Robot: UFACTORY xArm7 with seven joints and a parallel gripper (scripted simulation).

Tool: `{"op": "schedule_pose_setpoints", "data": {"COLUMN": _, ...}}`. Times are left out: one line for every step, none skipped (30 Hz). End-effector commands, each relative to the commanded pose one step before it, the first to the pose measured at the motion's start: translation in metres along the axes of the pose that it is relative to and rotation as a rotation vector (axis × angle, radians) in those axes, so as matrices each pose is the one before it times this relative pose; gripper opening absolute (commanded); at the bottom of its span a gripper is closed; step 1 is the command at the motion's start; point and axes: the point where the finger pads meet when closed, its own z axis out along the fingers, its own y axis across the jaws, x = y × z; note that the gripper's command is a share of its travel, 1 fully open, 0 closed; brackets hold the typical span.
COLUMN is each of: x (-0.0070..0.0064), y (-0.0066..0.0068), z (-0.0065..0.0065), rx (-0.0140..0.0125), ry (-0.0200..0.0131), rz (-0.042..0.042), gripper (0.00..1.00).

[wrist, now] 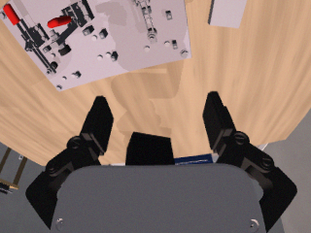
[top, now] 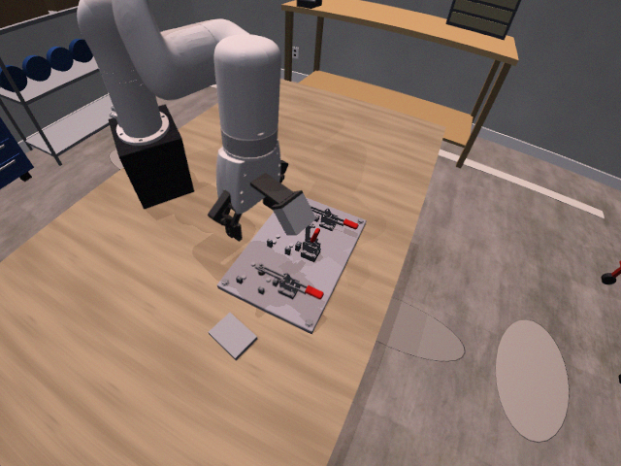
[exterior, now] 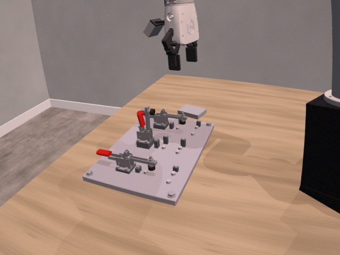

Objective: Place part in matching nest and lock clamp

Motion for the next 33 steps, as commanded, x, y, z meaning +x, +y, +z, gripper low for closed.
{"op": "schedule_pose_setpoints", "data": {"x": 0.00089, "y": 0.00002, "z": -0.00097, "rx": -0.00016, "ry": 0.00813, "rz": -0.01226, "gripper": 1.00}}
{"op": "schedule_pose_setpoints", "data": {"x": 0.00000, "y": 0.00000, "z": 0.00000, "rx": 0.00000, "ry": 0.00000, "rz": 0.00000, "gripper": 1.00}}
{"op": "schedule_pose_setpoints", "data": {"x": 0.00000, "y": 0.00000, "z": 0.00000, "rx": 0.00000, "ry": 0.00000, "rz": 0.00000, "gripper": 1.00}}
{"op": "schedule_pose_setpoints", "data": {"x": 0.00000, "y": 0.00000, "z": 0.00000, "rx": 0.00000, "ry": 0.00000, "rz": 0.00000, "gripper": 1.00}}
{"op": "schedule_pose_setpoints", "data": {"x": 0.00000, "y": 0.00000, "z": 0.00000, "rx": 0.00000, "ry": 0.00000, "rz": 0.00000, "gripper": 1.00}}
{"op": "schedule_pose_setpoints", "data": {"x": -0.00202, "y": -0.00087, "z": 0.00011, "rx": 0.00093, "ry": 0.00910, "rz": -0.04028, "gripper": 1.00}}
{"op": "schedule_pose_setpoints", "data": {"x": -0.00170, "y": -0.00095, "z": 0.00008, "rx": 0.00089, "ry": 0.00784, "rz": -0.03442, "gripper": 1.00}}
{"op": "schedule_pose_setpoints", "data": {"x": 0.00000, "y": 0.00000, "z": 0.00000, "rx": 0.00000, "ry": 0.00000, "rz": 0.00000, "gripper": 1.00}}
{"op": "schedule_pose_setpoints", "data": {"x": 0.00000, "y": 0.00000, "z": 0.00000, "rx": 0.00000, "ry": 0.00000, "rz": 0.00000, "gripper": 1.00}}
{"op": "schedule_pose_setpoints", "data": {"x": 0.00000, "y": 0.00000, "z": 0.00000, "rx": 0.00000, "ry": 0.00000, "rz": 0.00000, "gripper": 1.00}}
{"op": "schedule_pose_setpoints", "data": {"x": 0.00000, "y": 0.00000, "z": 0.00000, "rx": 0.00000, "ry": 0.00000, "rz": 0.00000, "gripper": 1.00}}
{"op": "schedule_pose_setpoints", "data": {"x": 0.00000, "y": 0.00000, "z": 0.00000, "rx": 0.00000, "ry": 0.00000, "rz": 0.00000, "gripper": 1.00}}
{"op": "schedule_pose_setpoints", "data": {"x": 0.00000, "y": 0.00000, "z": 0.00000, "rx": 0.00000, "ry": 0.00000, "rz": 0.00000, "gripper": 1.00}}
{"op": "schedule_pose_setpoints", "data": {"x": 0.00000, "y": 0.00000, "z": 0.00000, "rx": 0.00000, "ry": 0.00000, "rz": 0.00000, "gripper": 1.00}}
{"op": "schedule_pose_setpoints", "data": {"x": 0.00000, "y": 0.00000, "z": 0.00000, "rx": 0.00000, "ry": 0.00000, "rz": 0.00000, "gripper": 1.00}}
{"op": "schedule_pose_setpoints", "data": {"x": 0.00000, "y": 0.00000, "z": 0.00000, "rx": 0.00000, "ry": 0.00000, "rz": 0.00000, "gripper": 1.00}}
{"op": "schedule_pose_setpoints", "data": {"x": 0.00000, "y": 0.00000, "z": 0.00000, "rx": 0.00000, "ry": 0.00000, "rz": 0.00000, "gripper": 1.00}}
{"op": "schedule_pose_setpoints", "data": {"x": 0.00000, "y": 0.00000, "z": 0.00000, "rx": 0.00000, "ry": 0.00000, "rz": 0.00000, "gripper": 1.00}}
{"op": "schedule_pose_setpoints", "data": {"x": -0.00139, "y": -0.00094, "z": 0.00005, "rx": 0.00081, "ry": 0.00660, "rz": -0.02873, "gripper": 1.00}}
{"op": "schedule_pose_setpoints", "data": {"x": 0.00000, "y": 0.00000, "z": 0.00000, "rx": 0.00000, "ry": 0.00000, "rz": 0.00000, "gripper": 1.00}}
{"op": "schedule_pose_setpoints", "data": {"x": 0.00000, "y": 0.00000, "z": 0.00000, "rx": 0.00000, "ry": 0.00000, "rz": 0.00000, "gripper": 1.00}}
{"op": "schedule_pose_setpoints", "data": {"x": 0.00000, "y": 0.00000, "z": 0.00000, "rx": 0.00000, "ry": 0.00000, "rz": 0.00000, "gripper": 1.00}}
{"op": "schedule_pose_setpoints", "data": {"x": 0.00000, "y": 0.00000, "z": 0.00000, "rx": 0.00000, "ry": 0.00000, "rz": 0.00000, "gripper": 1.00}}
{"op": "schedule_pose_setpoints", "data": {"x": 0.00000, "y": 0.00000, "z": 0.00000, "rx": 0.00000, "ry": 0.00000, "rz": 0.00000, "gripper": 1.00}}
{"op": "schedule_pose_setpoints", "data": {"x": 0.00000, "y": 0.00000, "z": 0.00000, "rx": 0.00000, "ry": 0.00000, "rz": 0.00000, "gripper": 1.00}}
{"op": "schedule_pose_setpoints", "data": {"x": 0.00000, "y": 0.00000, "z": 0.00000, "rx": 0.00000, "ry": 0.00000, "rz": 0.00000, "gripper": 1.00}}
{"op": "schedule_pose_setpoints", "data": {"x": 0.00000, "y": 0.00000, "z": 0.00000, "rx": 0.00000, "ry": 0.00000, "rz": 0.00000, "gripper": 1.00}}
{"op": "schedule_pose_setpoints", "data": {"x": -0.00111, "y": -0.00086, "z": 0.00003, "rx": 0.00070, "ry": 0.00539, "rz": -0.02330, "gripper": 1.00}}
{"op": "schedule_pose_setpoints", "data": {"x": -0.00085, "y": -0.00074, "z": 0.00002, "rx": 0.00057, "ry": 0.00424, "rz": -0.01820, "gripper": 1.00}}
{"op": "schedule_pose_setpoints", "data": {"x": 0.00000, "y": 0.00000, "z": 0.00000, "rx": 0.00000, "ry": 0.00000, "rz": 0.00000, "gripper": 1.00}}
{"op": "schedule_pose_setpoints", "data": {"x": 0.00000, "y": 0.00000, "z": 0.00000, "rx": 0.00000, "ry": 0.00000, "rz": 0.00000, "gripper": 1.00}}
{"op": "schedule_pose_setpoints", "data": {"x": 0.00000, "y": 0.00000, "z": 0.00000, "rx": 0.00000, "ry": 0.00000, "rz": 0.00000, "gripper": 1.00}}
{"op": "schedule_pose_setpoints", "data": {"x": 0.00000, "y": 0.00000, "z": 0.00000, "rx": 0.00000, "ry": 0.00000, "rz": 0.00000, "gripper": 1.00}}
